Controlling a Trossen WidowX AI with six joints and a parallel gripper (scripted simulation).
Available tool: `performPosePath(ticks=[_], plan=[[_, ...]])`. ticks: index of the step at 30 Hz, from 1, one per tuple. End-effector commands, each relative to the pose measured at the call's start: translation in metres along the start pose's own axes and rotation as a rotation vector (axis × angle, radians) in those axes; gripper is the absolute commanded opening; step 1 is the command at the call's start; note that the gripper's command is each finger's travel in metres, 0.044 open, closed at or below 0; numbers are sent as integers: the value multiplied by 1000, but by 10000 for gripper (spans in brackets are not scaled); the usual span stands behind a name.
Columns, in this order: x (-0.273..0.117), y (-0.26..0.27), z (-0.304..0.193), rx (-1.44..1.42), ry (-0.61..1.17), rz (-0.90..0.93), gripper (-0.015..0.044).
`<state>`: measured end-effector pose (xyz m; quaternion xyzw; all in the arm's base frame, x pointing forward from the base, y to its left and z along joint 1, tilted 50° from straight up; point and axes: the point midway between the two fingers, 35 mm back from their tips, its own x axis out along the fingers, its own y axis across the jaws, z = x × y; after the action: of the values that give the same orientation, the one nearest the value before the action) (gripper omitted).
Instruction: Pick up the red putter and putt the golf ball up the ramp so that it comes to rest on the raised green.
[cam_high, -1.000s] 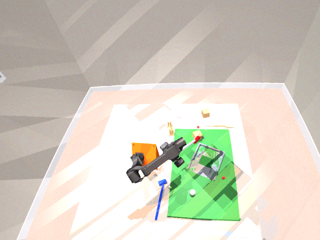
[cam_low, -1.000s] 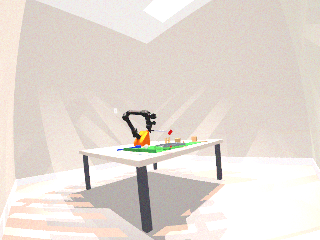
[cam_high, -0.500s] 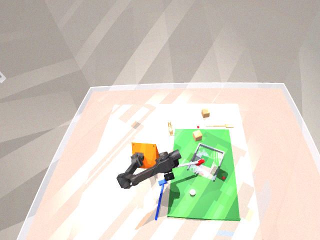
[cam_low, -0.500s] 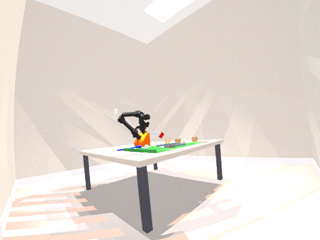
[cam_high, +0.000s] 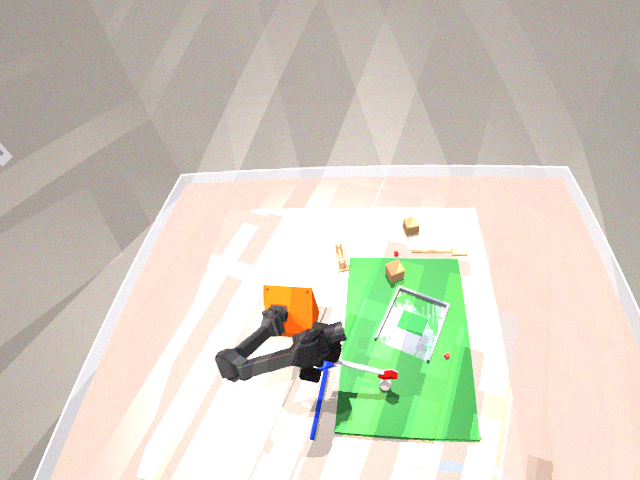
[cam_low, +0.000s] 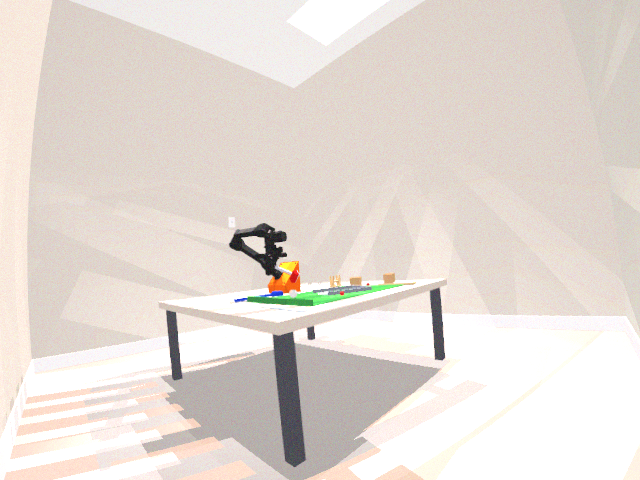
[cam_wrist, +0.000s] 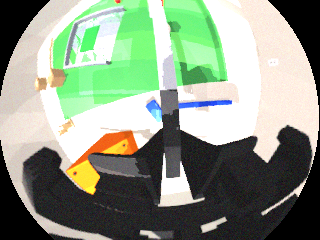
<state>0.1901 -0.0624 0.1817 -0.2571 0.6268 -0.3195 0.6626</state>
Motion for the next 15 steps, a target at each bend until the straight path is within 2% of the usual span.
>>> performPosePath(ticks=[1,7,15], plan=[[1,-13,-9,79,-2,-22,0],[4,-13,-10,100,-2,-22,0],[29,-14,-10,221,0,-21,0]])
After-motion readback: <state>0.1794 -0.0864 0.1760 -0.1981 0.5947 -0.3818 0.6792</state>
